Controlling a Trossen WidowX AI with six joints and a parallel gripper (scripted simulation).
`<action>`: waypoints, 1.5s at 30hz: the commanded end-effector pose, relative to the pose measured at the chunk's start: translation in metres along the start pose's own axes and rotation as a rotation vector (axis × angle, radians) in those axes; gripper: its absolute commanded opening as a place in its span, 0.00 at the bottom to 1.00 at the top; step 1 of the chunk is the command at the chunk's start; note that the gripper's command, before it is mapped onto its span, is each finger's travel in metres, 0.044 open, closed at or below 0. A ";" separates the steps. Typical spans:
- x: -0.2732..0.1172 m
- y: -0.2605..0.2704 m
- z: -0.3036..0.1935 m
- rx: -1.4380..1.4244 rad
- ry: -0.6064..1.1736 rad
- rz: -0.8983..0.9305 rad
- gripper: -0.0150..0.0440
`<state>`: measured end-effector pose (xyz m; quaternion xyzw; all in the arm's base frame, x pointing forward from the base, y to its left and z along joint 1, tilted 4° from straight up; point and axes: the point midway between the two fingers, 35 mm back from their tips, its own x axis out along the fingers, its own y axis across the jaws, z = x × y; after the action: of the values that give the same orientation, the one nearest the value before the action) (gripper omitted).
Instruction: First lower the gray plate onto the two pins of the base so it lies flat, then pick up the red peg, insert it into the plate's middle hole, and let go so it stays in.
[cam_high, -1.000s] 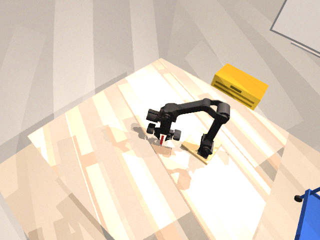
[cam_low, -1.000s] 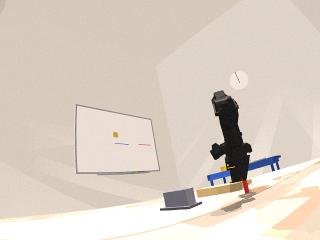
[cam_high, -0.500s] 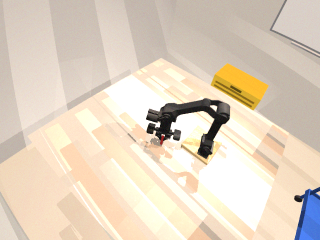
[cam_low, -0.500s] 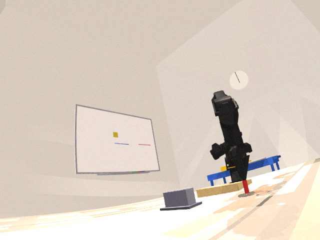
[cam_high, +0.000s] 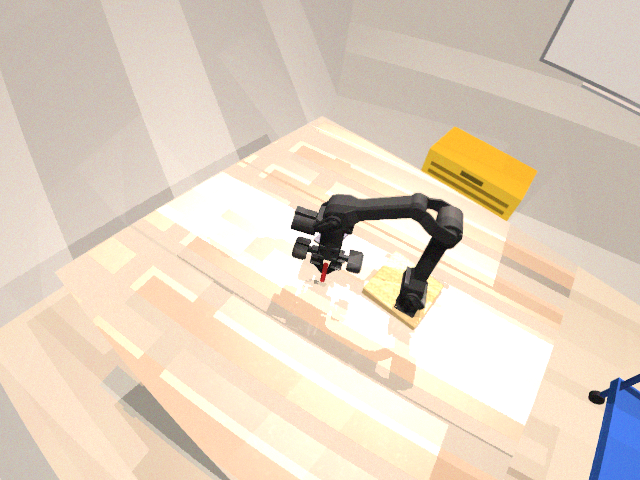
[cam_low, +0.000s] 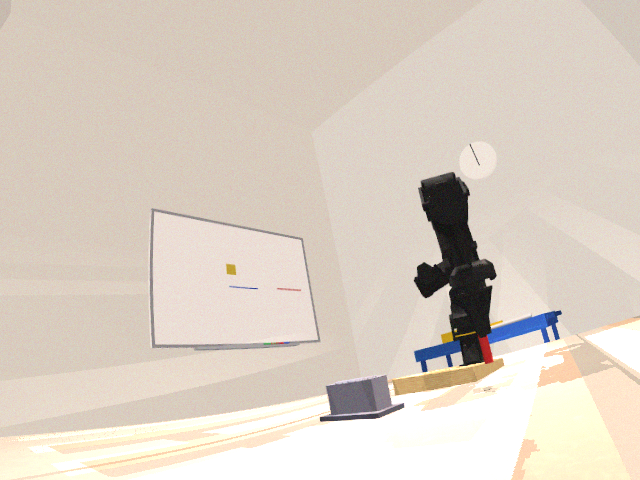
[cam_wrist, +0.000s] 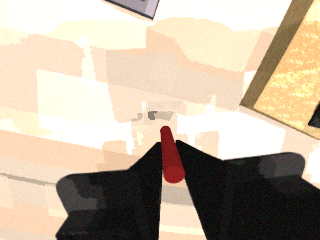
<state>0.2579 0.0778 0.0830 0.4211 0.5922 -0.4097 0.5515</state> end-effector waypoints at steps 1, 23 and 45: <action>-0.014 0.002 0.000 -0.004 0.003 0.006 0.25; -0.035 0.014 0.030 0.014 -0.002 0.005 0.25; -0.038 0.024 0.090 0.031 -0.002 0.010 0.25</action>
<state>0.3060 0.0062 0.1144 0.4342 0.5836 -0.4186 0.5437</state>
